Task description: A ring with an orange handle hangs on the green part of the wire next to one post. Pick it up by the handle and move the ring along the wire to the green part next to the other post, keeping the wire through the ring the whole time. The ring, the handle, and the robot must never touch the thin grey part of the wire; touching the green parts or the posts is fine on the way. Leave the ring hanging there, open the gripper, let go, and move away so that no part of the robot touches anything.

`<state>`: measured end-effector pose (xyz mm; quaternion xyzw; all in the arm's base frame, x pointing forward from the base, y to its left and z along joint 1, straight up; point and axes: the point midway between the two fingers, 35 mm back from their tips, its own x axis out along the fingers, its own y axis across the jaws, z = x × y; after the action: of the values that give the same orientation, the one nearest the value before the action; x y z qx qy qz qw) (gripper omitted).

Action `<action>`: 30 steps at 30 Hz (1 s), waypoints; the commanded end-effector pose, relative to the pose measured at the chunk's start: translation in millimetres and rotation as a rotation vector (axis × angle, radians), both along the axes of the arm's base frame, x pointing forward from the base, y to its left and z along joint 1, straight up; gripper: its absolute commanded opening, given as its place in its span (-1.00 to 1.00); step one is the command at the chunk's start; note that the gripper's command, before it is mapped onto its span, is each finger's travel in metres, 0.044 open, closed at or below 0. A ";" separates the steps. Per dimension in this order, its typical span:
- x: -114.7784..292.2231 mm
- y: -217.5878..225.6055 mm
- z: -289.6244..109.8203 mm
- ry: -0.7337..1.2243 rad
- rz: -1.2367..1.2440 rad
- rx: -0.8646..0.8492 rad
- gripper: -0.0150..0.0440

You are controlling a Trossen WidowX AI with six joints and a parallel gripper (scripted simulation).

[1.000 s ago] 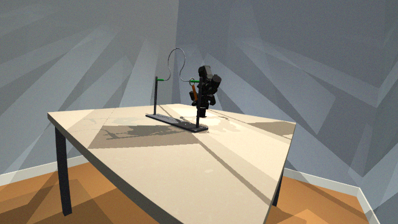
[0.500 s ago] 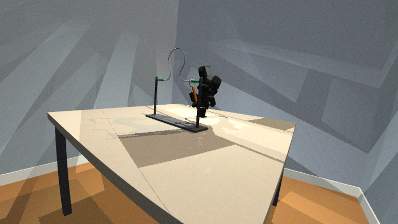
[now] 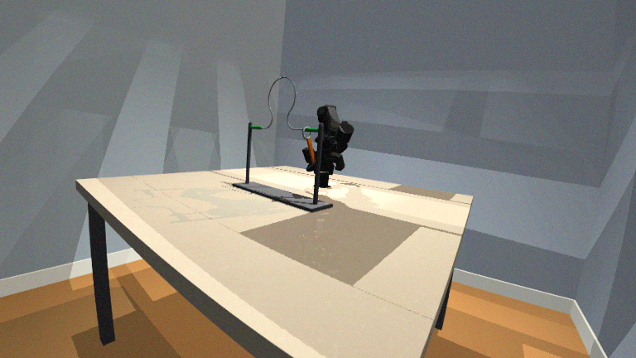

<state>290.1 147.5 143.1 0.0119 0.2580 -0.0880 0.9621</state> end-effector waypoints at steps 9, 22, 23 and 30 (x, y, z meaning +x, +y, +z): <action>-8.2 2.7 4.1 0.004 -0.002 0.002 0.05; -42.8 8.2 23.8 0.003 -0.004 0.004 0.05; -42.8 8.2 23.8 0.003 -0.004 0.004 0.05; -42.8 8.2 23.8 0.003 -0.004 0.004 0.05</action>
<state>247.4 156.2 165.9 0.0124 0.2615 -0.0876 0.9611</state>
